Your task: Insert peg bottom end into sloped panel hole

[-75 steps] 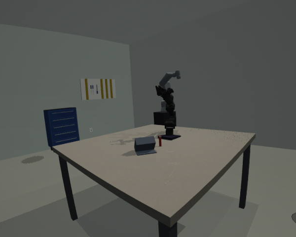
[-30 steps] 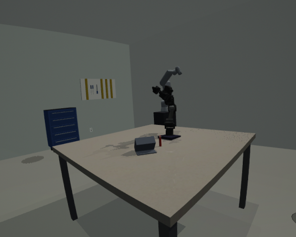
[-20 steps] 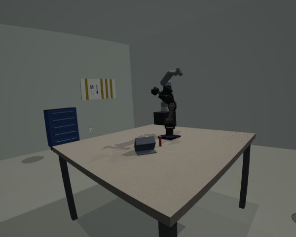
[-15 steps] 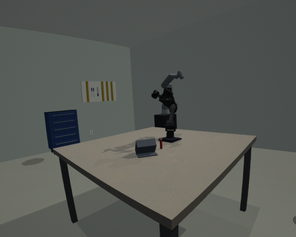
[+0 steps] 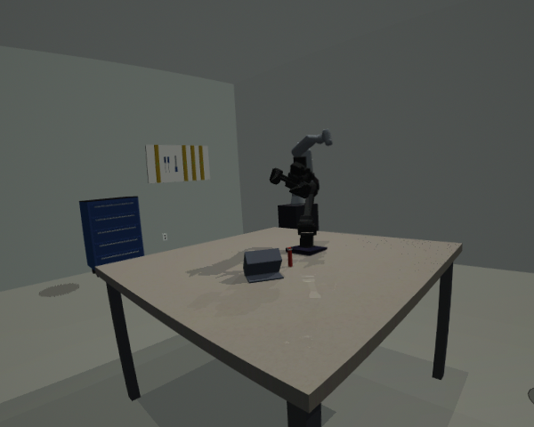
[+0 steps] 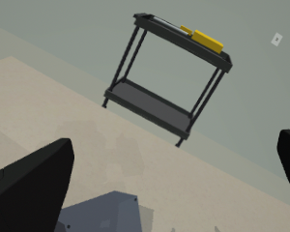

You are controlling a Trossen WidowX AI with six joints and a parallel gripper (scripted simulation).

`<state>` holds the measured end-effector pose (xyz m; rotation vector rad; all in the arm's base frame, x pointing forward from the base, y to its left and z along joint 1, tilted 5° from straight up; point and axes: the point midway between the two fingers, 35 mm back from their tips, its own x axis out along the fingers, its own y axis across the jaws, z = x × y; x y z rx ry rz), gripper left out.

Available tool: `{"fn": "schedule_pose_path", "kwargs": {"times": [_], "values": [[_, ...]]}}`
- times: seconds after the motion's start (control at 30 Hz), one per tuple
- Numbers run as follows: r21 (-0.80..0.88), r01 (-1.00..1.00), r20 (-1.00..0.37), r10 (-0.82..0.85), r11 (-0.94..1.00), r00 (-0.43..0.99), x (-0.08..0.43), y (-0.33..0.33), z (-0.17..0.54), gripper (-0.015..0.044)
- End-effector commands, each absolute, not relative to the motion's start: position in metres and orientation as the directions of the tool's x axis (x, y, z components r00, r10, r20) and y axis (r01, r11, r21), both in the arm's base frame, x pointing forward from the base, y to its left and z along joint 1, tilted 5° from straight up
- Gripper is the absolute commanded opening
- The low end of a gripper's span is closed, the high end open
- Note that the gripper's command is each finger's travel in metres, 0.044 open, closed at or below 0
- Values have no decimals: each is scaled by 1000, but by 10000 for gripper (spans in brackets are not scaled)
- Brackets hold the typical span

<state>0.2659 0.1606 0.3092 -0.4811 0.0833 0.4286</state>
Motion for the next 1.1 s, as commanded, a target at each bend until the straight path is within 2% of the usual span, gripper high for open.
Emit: {"fn": "schedule_pose_path", "kwargs": {"times": [0.0, 0.53, 1.07], "values": [[-400, -454, -243, 386, 796, 890, 271, 167, 300, 440], [-267, -545, -516, 360, 795, 778, 285, 184, 251, 440], [-123, -551, -746, 289, 826, 600, 289, 193, 202, 440]]}}
